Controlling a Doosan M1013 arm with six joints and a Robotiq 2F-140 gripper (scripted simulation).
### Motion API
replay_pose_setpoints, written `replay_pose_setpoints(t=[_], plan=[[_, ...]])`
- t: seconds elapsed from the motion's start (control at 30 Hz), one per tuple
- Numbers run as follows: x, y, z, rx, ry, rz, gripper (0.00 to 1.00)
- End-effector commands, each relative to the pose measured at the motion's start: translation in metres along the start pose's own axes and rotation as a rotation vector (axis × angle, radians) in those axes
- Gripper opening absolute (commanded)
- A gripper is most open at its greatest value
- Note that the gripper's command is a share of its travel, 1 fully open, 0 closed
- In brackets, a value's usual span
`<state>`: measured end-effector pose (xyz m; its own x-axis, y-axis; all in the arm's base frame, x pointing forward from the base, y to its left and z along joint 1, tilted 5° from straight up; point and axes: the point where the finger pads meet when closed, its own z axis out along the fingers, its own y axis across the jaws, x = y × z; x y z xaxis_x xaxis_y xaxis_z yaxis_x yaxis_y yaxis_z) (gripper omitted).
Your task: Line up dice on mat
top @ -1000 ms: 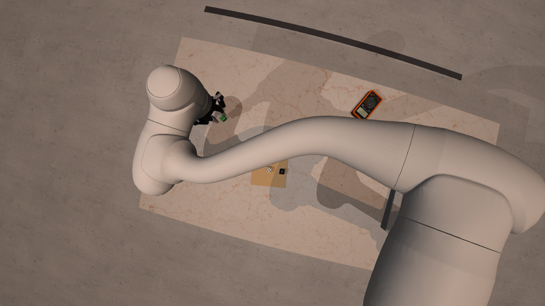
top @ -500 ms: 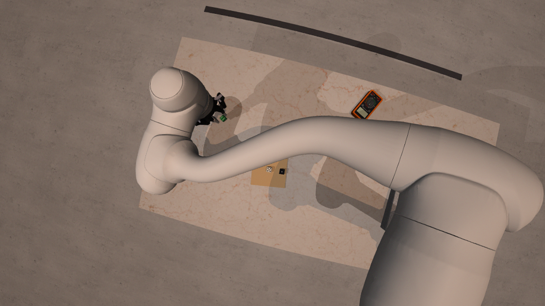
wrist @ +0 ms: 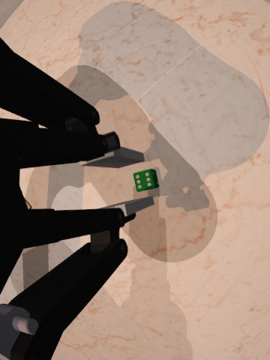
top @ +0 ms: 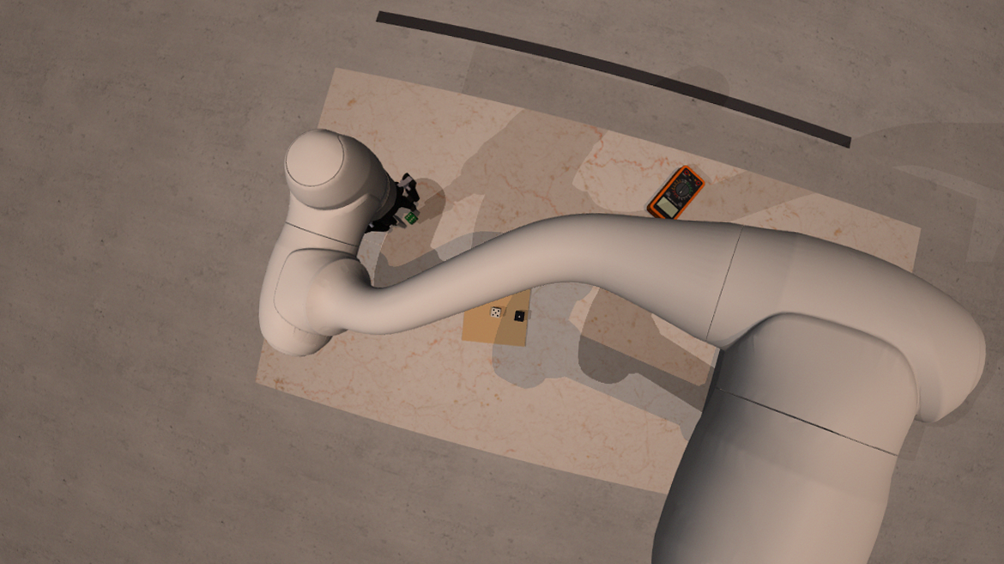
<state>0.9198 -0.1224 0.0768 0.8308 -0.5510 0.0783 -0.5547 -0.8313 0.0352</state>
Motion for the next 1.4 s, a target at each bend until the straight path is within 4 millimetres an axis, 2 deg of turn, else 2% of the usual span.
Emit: replay_pose_setpoints(t=[0.0,0.53,1.37], plan=[[0.000,0.000,0.002,0.001,0.001,0.000,0.29],[0.000,0.000,0.014,0.001,0.001,0.000,0.29],[0.000,0.000,0.015,0.001,0.001,0.000,0.29]])
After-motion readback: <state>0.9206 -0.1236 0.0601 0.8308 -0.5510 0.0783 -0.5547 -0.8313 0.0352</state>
